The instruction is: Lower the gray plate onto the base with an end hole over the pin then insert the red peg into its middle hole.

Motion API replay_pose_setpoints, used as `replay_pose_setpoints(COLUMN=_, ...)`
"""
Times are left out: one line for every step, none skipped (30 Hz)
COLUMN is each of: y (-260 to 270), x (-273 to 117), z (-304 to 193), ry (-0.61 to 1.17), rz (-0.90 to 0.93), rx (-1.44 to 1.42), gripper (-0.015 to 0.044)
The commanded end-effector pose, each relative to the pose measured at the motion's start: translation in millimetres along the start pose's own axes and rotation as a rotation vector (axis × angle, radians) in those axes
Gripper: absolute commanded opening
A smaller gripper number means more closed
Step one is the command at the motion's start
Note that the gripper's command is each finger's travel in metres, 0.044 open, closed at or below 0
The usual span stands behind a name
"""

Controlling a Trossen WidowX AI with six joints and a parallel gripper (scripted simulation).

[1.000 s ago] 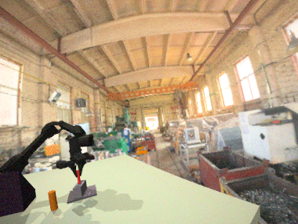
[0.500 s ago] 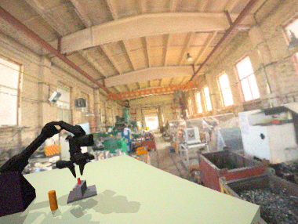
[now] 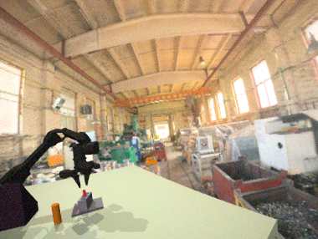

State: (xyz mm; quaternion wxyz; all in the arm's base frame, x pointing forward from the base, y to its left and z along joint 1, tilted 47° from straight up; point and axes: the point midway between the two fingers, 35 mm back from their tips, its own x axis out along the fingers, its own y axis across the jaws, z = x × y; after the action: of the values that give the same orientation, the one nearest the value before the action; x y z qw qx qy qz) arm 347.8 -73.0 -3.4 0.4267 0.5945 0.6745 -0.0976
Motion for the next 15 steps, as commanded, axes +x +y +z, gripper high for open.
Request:
replay_pose_setpoints(y=0.0, x=-3.3, z=0.0, ry=-0.002, rz=0.0, rx=-0.005, gripper=0.015)
replay_pose_setpoints(y=0.0, x=-3.9, z=0.0, ry=-0.002, rz=0.0, rx=-0.005, gripper=0.015)
replay_pose_setpoints(y=0.0, x=-4.5, z=-0.1, ry=-0.002, rz=0.0, rx=-0.005, gripper=0.015)
replay_pose_setpoints(y=0.0, x=-5.1, z=-0.2, ry=-0.002, rz=-0.001, rx=-0.005, gripper=0.015)
replay_pose_setpoints(y=0.1, x=-5.7, z=-0.3, ry=-0.002, rz=-0.001, rx=-0.005, gripper=0.015)
replay_pose_setpoints(y=0.1, x=-6.3, z=-0.4, ry=-0.002, rz=-0.001, rx=-0.005, gripper=0.015)
replay_pose_setpoints(y=0.1, x=-6.9, z=-0.5, ry=-0.002, rz=-0.001, rx=-0.005, gripper=0.015)
replay_pose_setpoints(y=0.2, x=-7.5, z=-0.6, ry=-0.002, rz=-0.001, rx=-0.005, gripper=0.015)
replay_pose_setpoints(y=0.2, x=-8.1, z=-0.7, ry=-0.002, rz=-0.001, rx=-0.005, gripper=0.015)
replay_pose_setpoints(y=0.3, x=-8.7, z=-0.9, ry=-0.002, rz=-0.001, rx=-0.005, gripper=0.015)
replay_pose_setpoints(y=0.3, x=-9.3, z=-1.0, ry=-0.002, rz=-0.001, rx=-0.005, gripper=0.015)
replay_pose_setpoints(y=0.4, x=-9.9, z=-1.1, ry=-0.002, rz=-0.001, rx=-0.005, gripper=0.015)
replay_pose_setpoints(y=0.4, x=-10.5, z=-1.2, ry=-0.002, rz=-0.001, rx=-0.005, gripper=0.015)
replay_pose_setpoints(y=0.4, x=-11.1, z=-1.3, ry=-0.002, rz=-0.001, rx=-0.005, gripper=0.015)
replay_pose_setpoints(y=0.5, x=-11.7, z=-1.4, ry=-0.002, rz=-0.001, rx=-0.005, gripper=0.015)
